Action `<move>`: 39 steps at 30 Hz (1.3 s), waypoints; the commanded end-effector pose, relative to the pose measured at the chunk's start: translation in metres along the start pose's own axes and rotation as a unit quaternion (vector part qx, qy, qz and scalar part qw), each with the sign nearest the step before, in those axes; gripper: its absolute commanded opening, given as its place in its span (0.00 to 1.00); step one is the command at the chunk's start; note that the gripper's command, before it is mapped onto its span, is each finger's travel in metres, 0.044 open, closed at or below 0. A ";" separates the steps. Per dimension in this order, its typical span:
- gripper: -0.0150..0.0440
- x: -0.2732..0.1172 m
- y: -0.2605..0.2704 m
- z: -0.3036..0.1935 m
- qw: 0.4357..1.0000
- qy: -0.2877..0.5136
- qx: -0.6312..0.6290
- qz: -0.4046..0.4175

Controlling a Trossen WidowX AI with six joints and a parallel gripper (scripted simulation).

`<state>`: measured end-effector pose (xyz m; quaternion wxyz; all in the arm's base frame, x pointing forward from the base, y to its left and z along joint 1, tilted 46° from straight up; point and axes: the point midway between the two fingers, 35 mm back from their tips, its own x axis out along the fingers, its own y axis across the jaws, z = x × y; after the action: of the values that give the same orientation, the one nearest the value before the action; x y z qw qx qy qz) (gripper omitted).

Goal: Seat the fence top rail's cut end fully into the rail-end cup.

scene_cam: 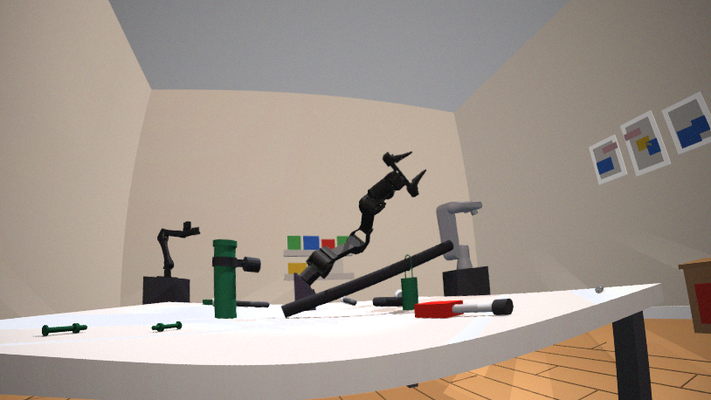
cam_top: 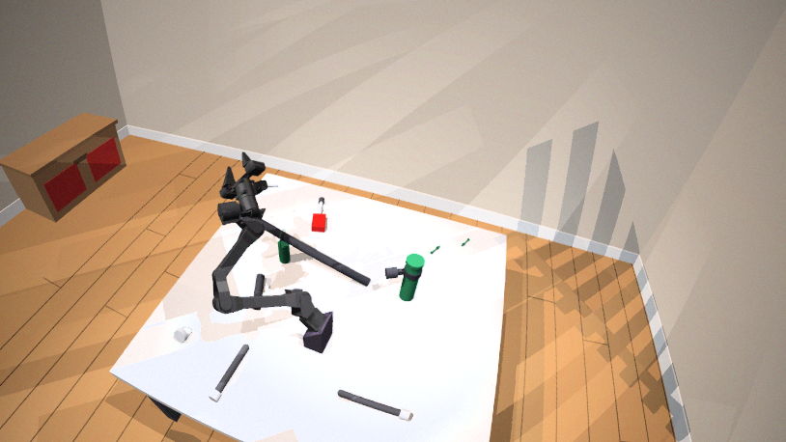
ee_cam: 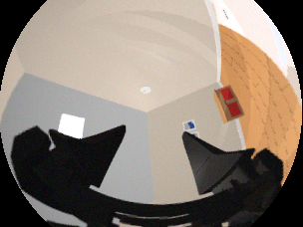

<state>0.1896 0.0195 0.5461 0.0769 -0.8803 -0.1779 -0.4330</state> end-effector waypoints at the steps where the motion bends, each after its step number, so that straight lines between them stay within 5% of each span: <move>1: 0.98 0.000 0.001 0.001 1.000 -0.002 0.003 0.001; 11: 1.00 -0.003 0.059 0.109 0.949 -0.174 0.238 0.111; 20: 1.00 -0.066 0.120 0.226 0.735 -0.310 0.504 0.332; 30: 1.00 -0.185 0.140 0.312 0.246 -0.260 0.701 0.617; 37: 1.00 -0.270 0.117 0.324 -0.291 -0.011 0.615 0.733; 39: 1.00 -0.278 0.112 0.321 -0.381 0.045 0.567 0.728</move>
<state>0.3392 -0.0651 0.1539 -0.8815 0.0584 -0.3400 -0.3223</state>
